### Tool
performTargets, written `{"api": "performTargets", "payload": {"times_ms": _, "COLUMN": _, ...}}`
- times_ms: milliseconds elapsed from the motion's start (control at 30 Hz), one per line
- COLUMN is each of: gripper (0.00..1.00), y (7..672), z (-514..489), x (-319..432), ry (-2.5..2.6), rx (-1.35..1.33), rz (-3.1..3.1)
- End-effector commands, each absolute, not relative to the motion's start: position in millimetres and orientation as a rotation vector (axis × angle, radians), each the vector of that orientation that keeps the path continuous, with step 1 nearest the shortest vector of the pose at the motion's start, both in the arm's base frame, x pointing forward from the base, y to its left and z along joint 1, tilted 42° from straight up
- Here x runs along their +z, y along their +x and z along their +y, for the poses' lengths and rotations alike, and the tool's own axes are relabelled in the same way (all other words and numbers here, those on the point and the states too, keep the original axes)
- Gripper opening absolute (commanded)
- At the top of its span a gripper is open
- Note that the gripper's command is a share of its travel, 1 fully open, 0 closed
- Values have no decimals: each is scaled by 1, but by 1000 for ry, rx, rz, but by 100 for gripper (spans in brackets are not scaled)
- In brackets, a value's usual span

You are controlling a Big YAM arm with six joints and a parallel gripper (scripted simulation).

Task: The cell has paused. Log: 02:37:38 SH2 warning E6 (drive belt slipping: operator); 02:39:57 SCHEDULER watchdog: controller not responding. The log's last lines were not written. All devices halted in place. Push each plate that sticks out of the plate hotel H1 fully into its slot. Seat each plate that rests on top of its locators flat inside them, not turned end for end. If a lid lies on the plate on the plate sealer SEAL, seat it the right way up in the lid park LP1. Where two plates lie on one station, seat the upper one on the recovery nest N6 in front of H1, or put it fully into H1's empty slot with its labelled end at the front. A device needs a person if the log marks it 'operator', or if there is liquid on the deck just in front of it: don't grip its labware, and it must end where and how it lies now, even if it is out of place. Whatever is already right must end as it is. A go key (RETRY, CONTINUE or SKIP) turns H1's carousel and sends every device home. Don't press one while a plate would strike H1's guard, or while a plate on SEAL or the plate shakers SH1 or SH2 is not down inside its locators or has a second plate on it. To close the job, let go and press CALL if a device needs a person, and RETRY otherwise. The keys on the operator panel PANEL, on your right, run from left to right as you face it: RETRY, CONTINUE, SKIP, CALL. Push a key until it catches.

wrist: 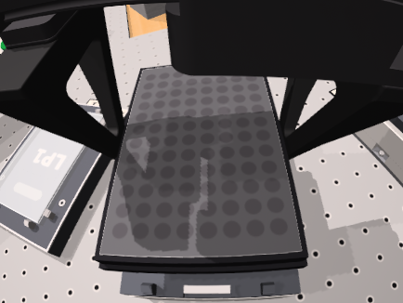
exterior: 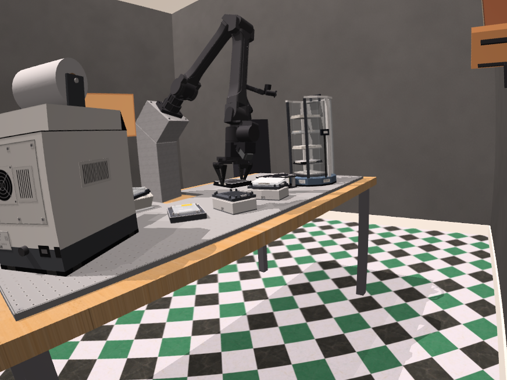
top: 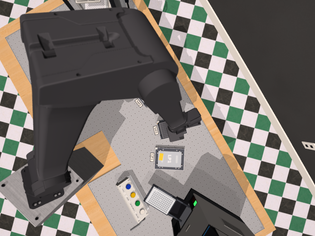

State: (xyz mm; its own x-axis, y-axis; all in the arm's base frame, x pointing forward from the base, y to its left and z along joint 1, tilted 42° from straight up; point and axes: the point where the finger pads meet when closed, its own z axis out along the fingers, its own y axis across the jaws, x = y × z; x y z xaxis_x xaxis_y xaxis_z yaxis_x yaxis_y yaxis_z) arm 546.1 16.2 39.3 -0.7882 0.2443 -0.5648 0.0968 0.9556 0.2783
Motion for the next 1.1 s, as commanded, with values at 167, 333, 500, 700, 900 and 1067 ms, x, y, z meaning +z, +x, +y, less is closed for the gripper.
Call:
{"api": "performTargets", "payload": {"times_ms": 167, "gripper": 84, "y": 551, "z": 15, "x": 42, "ry": 262, "rx": 316, "rz": 2476}}
{"api": "performTargets", "payload": {"times_ms": 333, "gripper": 84, "y": 551, "z": 19, "x": 36, "ry": 255, "rx": 318, "rz": 2480}}
{"api": "performTargets", "payload": {"times_ms": 500, "gripper": 84, "y": 558, "z": 24, "x": 43, "ry": 242, "rx": 321, "rz": 2455}}
{"api": "performTargets", "payload": {"times_ms": 700, "gripper": 84, "y": 559, "z": 23, "x": 44, "ry": 245, "rx": 320, "rz": 2450}}
{"api": "performTargets", "payload": {"times_ms": 900, "gripper": 84, "y": 561, "z": 25, "x": 34, "ry": 245, "rx": 320, "rz": 2464}}
{"api": "performTargets", "payload": {"times_ms": 1067, "gripper": 84, "y": 563, "z": 24, "x": 35, "ry": 248, "rx": 319, "rz": 2461}}
